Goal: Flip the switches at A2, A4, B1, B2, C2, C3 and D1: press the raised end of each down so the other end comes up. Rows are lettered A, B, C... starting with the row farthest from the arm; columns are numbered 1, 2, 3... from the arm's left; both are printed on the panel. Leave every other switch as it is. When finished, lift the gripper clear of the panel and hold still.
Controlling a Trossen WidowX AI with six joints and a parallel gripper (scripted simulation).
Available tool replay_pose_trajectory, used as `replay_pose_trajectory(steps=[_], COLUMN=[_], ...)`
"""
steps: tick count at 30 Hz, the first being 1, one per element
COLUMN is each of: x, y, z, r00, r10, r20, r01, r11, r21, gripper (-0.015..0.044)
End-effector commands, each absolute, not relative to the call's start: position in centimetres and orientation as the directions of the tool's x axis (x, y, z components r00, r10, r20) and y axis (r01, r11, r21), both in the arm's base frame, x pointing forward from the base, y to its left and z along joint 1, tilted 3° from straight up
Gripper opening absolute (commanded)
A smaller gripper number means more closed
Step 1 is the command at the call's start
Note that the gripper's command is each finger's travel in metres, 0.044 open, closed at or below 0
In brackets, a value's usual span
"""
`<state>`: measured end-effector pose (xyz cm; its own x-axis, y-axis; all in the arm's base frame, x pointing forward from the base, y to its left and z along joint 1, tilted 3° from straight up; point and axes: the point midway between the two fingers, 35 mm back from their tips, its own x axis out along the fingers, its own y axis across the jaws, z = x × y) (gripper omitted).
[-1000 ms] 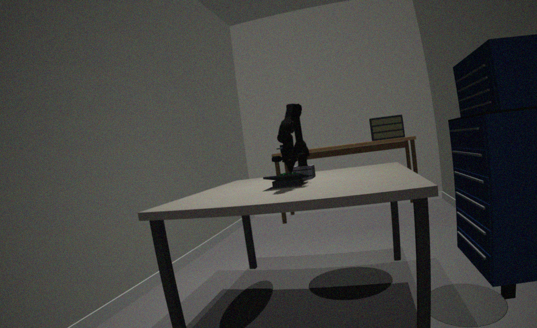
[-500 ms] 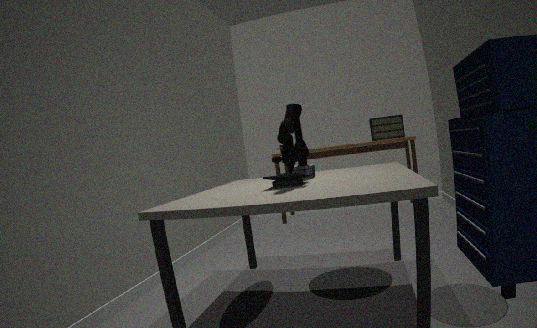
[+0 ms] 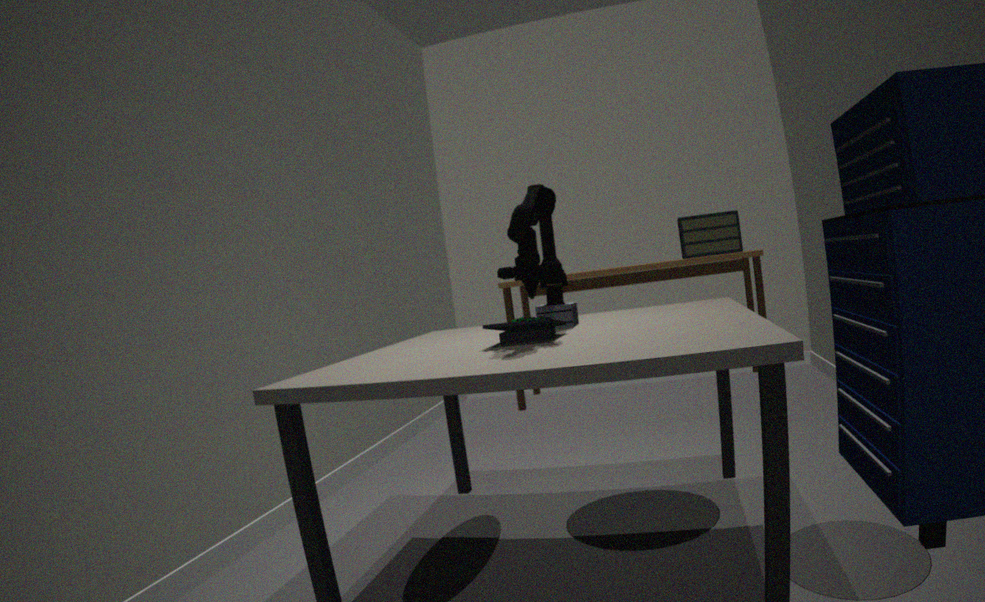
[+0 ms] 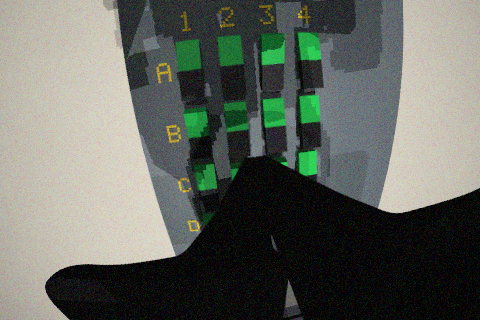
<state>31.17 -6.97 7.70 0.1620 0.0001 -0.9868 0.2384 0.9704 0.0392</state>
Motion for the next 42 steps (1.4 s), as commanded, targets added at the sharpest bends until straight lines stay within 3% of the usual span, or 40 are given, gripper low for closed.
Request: replay_pose_trajectory(steps=[1,42], x=[28.8,28.4], y=[-6.4,-6.0], z=[7.8,1.6], r00=[0.160,0.134], r10=[0.004,0.010], r20=[-0.987,-0.991], r01=[0.233,0.233], r11=[0.972,0.972], r21=[0.041,0.042], gripper=[0.0000,0.0000])
